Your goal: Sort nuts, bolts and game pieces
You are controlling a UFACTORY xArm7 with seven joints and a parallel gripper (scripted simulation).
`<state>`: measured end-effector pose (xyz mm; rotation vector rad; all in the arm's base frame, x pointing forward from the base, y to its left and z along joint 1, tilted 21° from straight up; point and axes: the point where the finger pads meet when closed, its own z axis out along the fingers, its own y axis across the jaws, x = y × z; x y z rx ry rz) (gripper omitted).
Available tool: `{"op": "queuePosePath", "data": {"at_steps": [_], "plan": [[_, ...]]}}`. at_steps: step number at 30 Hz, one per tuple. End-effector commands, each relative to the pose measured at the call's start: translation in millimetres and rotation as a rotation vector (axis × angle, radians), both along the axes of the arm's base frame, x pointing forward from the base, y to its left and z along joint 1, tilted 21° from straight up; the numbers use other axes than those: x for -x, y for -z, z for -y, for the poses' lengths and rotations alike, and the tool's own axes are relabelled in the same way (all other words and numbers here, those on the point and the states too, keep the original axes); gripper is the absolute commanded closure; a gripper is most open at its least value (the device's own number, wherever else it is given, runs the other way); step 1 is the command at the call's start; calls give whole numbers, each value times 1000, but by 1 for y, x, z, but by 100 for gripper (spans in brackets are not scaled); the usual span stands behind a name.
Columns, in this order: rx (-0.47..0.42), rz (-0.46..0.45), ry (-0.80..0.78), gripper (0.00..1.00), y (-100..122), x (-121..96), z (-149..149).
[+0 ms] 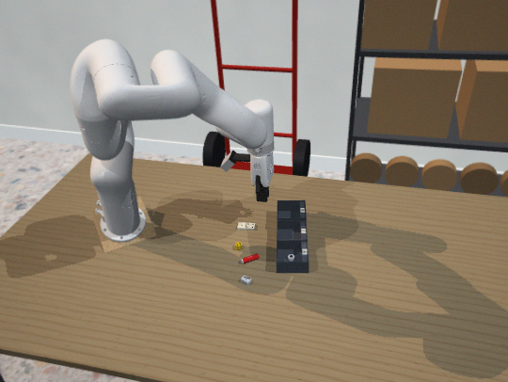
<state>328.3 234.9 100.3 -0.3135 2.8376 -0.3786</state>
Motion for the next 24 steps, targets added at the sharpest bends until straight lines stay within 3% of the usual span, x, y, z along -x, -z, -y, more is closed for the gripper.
{"op": "queuePosePath", "data": {"at_steps": [1, 12, 24], "plan": [[-3, 3, -2, 100, -2, 0, -2], [-3, 3, -2, 100, -8, 1, -3], [-2, 3, -2, 100, -29, -36, 38]]}}
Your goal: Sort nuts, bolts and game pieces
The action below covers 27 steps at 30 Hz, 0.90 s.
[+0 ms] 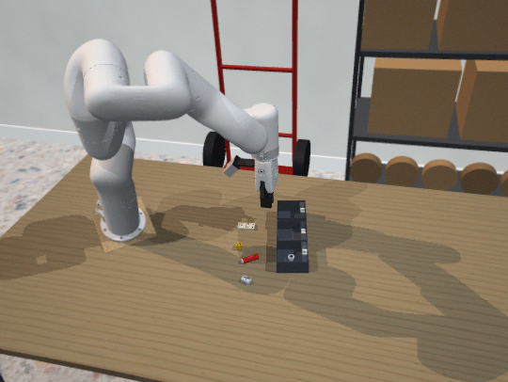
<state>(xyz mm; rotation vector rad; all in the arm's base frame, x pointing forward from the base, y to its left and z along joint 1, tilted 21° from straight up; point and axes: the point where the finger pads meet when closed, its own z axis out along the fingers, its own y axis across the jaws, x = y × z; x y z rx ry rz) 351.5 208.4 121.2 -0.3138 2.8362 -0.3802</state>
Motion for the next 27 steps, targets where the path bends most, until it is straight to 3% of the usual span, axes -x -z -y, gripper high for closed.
{"op": "queuePosePath", "data": {"at_steps": [1, 14, 27], "plan": [[-3, 2, -1, 100, -11, -17, 16], [-3, 2, -1, 100, -34, -59, 62], [-143, 112, 450, 100, -63, -108, 115]]}}
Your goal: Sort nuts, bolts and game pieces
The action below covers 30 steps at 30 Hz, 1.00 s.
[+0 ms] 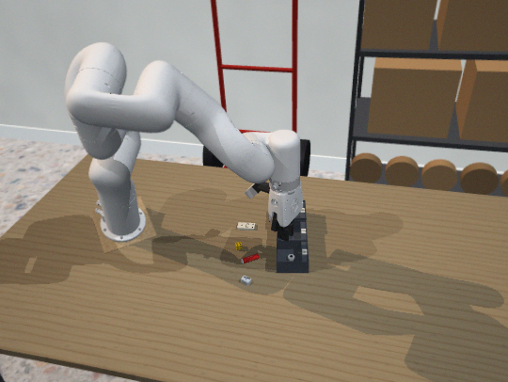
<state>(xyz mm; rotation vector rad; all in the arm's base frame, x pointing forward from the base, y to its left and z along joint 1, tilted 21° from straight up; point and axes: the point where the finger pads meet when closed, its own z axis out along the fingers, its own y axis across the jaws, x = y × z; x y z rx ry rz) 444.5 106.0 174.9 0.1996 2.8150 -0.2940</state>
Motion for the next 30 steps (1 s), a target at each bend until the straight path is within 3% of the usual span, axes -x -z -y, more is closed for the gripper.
{"op": "queuePosePath", "data": {"at_steps": [1, 30], "plan": [[-34, 31, 114, 100, -9, -15, 13], [-291, 230, 952, 100, -10, -17, 15]]}}
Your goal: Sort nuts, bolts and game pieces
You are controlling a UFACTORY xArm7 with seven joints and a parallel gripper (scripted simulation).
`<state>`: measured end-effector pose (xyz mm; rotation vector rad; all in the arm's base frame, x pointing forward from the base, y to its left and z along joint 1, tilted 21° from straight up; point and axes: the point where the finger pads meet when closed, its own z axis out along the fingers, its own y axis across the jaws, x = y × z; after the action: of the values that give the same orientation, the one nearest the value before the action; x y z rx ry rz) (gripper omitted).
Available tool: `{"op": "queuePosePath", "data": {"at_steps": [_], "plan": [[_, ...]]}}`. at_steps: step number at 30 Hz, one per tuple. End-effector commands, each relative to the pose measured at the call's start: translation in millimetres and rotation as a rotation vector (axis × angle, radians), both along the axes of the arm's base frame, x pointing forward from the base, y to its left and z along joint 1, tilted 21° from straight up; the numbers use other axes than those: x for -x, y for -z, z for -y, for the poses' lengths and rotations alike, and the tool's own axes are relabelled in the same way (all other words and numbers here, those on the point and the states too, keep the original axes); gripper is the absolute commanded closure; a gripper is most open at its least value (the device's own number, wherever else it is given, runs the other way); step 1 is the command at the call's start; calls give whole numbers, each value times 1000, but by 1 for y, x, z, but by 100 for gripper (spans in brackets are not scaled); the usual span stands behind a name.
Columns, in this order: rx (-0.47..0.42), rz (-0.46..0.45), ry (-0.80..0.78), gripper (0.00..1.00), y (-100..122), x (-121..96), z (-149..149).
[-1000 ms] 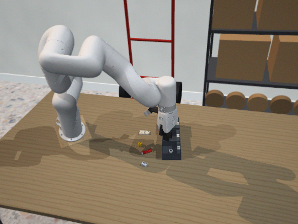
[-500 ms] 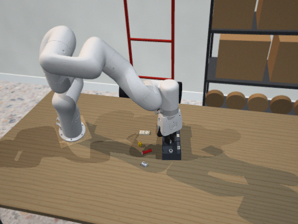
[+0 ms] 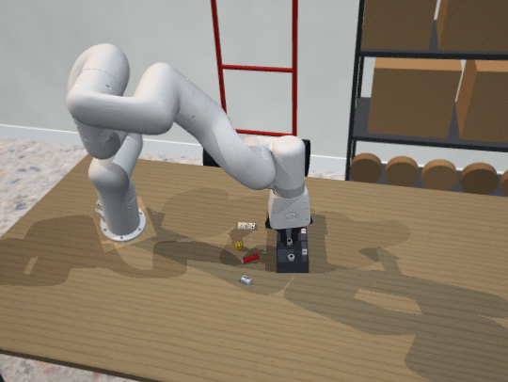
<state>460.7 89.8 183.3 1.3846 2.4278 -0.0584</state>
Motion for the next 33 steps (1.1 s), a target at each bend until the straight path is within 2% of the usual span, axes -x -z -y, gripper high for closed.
{"op": "queuePosePath", "data": {"at_steps": [1, 18, 33], "plan": [[-18, 45, 137, 100, -2, -1, -1], [-18, 45, 137, 100, -2, -1, -1], [-18, 45, 137, 100, 23, -8, 5]]}}
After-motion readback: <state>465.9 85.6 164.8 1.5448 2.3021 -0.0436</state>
